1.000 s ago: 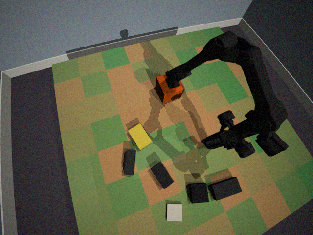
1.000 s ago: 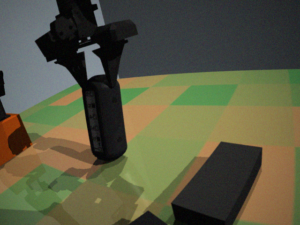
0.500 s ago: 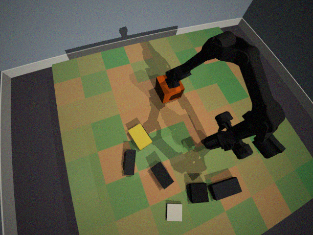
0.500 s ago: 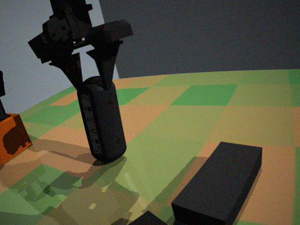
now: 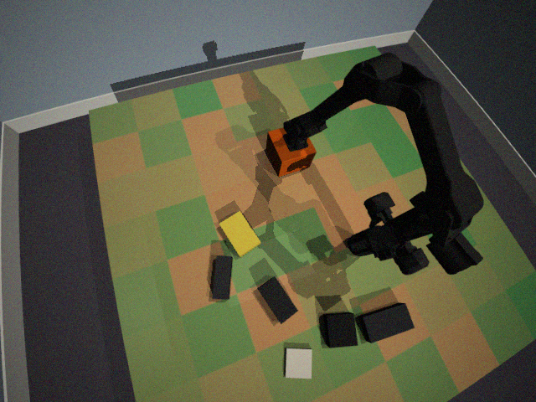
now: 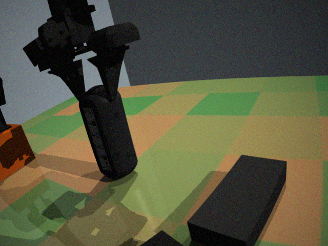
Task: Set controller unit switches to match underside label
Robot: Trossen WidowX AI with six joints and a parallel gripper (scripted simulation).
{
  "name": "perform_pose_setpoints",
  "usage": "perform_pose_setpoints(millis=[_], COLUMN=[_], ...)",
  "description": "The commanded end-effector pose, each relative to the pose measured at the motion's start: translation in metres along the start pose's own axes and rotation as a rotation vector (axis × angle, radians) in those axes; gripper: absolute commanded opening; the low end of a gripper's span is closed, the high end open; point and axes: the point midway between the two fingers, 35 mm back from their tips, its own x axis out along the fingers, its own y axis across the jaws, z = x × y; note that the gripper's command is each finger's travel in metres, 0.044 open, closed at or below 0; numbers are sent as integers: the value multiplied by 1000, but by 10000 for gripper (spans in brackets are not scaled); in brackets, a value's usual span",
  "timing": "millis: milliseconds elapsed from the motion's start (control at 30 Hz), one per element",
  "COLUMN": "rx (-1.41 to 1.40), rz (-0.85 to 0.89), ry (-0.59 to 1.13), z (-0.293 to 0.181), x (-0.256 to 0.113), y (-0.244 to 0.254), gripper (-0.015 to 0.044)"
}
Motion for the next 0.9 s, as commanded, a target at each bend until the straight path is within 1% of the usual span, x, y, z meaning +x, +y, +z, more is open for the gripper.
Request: perform_pose_setpoints(millis=[0, 867], rx=[-3, -3], rz=[-6, -6], ry=[-12, -14], z=[6, 27], x=[4, 6], y=[-1, -1], gripper=[338, 338])
